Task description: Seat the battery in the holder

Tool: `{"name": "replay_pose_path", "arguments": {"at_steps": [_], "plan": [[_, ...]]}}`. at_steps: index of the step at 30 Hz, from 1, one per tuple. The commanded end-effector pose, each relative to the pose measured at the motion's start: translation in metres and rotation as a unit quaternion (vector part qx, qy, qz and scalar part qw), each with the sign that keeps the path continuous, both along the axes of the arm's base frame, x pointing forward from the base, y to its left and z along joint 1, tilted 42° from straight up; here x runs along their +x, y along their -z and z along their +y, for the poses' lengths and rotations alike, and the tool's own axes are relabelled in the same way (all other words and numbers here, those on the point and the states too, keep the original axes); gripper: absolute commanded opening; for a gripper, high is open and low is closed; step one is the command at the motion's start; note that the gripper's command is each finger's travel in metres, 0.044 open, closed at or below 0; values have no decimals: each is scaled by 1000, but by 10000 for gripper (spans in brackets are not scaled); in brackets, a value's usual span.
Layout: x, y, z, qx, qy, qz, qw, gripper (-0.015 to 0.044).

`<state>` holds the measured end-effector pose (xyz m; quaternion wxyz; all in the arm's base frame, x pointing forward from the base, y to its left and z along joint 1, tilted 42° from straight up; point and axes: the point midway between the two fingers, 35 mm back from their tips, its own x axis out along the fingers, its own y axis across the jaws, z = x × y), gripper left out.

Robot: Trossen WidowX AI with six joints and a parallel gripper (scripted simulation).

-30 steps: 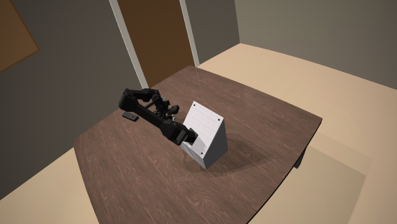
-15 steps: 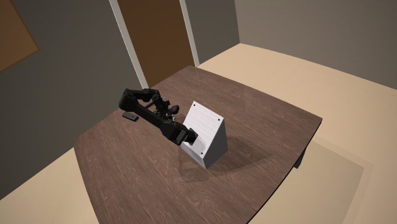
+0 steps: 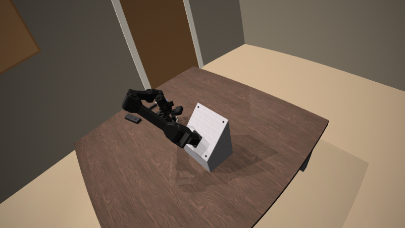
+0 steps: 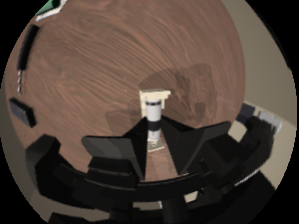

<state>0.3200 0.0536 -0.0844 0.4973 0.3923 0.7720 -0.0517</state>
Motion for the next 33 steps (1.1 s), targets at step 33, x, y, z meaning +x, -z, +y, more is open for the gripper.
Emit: {"name": "replay_pose_path", "arguments": {"at_steps": [33], "plan": [[2, -6, -8, 2, -2, 2, 1000, 163]]}}
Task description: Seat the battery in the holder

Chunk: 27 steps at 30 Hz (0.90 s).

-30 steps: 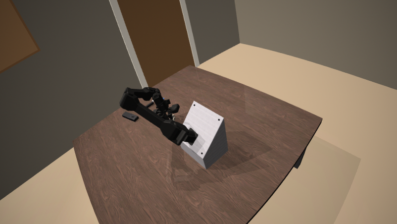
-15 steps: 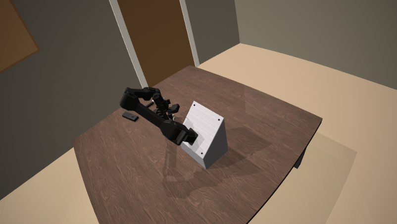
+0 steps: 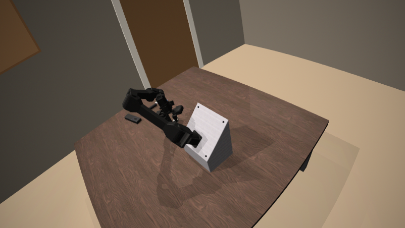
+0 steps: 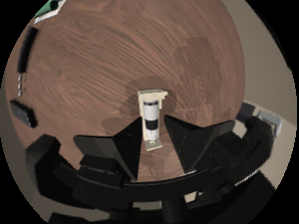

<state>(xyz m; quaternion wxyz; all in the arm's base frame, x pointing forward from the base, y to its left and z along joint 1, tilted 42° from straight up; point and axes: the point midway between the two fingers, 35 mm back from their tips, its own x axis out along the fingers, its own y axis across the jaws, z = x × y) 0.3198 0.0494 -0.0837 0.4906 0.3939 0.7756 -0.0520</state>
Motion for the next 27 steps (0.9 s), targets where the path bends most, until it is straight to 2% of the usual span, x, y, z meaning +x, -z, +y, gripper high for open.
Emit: {"name": "replay_pose_path", "arguments": {"at_steps": [1, 6, 8, 13, 17, 27], "plan": [[2, -7, -5, -2, -2, -5, 1000, 163], [2, -9, -6, -2, -2, -5, 1000, 163], [2, -11, -11, 0, 3, -1, 1000, 216], [5, -53, -47, -3, -1, -5, 1000, 347], [5, -57, -54, -3, -2, -5, 1000, 440], [5, -56, -55, -3, -2, -5, 1000, 440]]}}
